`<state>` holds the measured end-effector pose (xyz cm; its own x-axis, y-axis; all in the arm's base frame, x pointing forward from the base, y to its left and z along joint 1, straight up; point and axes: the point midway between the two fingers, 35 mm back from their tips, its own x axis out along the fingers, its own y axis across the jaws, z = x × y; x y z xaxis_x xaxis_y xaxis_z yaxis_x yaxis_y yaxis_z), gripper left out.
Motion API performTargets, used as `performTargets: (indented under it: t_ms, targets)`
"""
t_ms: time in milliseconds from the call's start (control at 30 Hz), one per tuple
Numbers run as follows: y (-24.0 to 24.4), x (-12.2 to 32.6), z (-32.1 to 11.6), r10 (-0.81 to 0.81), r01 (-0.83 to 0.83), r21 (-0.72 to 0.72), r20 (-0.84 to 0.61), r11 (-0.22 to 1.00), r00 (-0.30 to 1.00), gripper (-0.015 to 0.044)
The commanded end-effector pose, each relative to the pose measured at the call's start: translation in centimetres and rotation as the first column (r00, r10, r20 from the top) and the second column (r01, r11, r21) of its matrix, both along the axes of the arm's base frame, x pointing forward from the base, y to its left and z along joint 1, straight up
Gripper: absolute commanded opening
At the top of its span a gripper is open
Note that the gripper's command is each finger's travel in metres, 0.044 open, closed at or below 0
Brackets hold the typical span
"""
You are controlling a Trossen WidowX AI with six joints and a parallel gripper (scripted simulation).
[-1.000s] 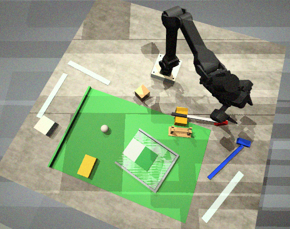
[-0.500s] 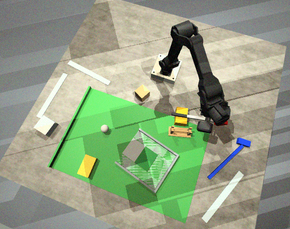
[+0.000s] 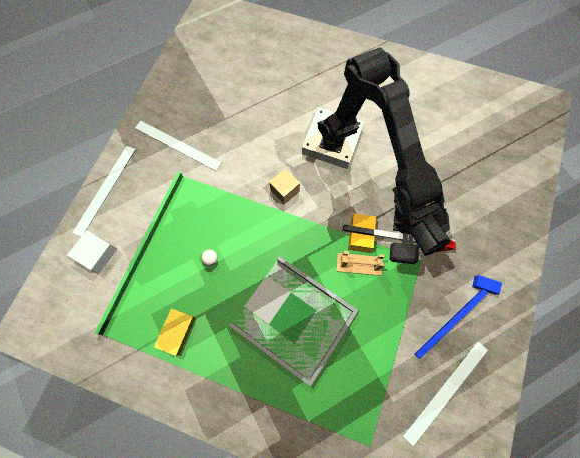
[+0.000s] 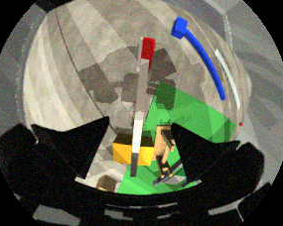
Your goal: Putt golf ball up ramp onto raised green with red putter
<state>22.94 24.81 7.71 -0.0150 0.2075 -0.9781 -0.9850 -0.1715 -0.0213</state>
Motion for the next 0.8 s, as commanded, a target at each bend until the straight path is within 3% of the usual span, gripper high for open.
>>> performTargets:
  t_ms: [0,767]
  targets:
    - [-0.2,-0.1,-1.5,0.006,-0.006,-0.011,-0.003,1.0,1.0,0.044]
    - [-0.1,-0.1,-5.3,0.006,-0.006,-0.011,-0.003,1.0,1.0,0.044]
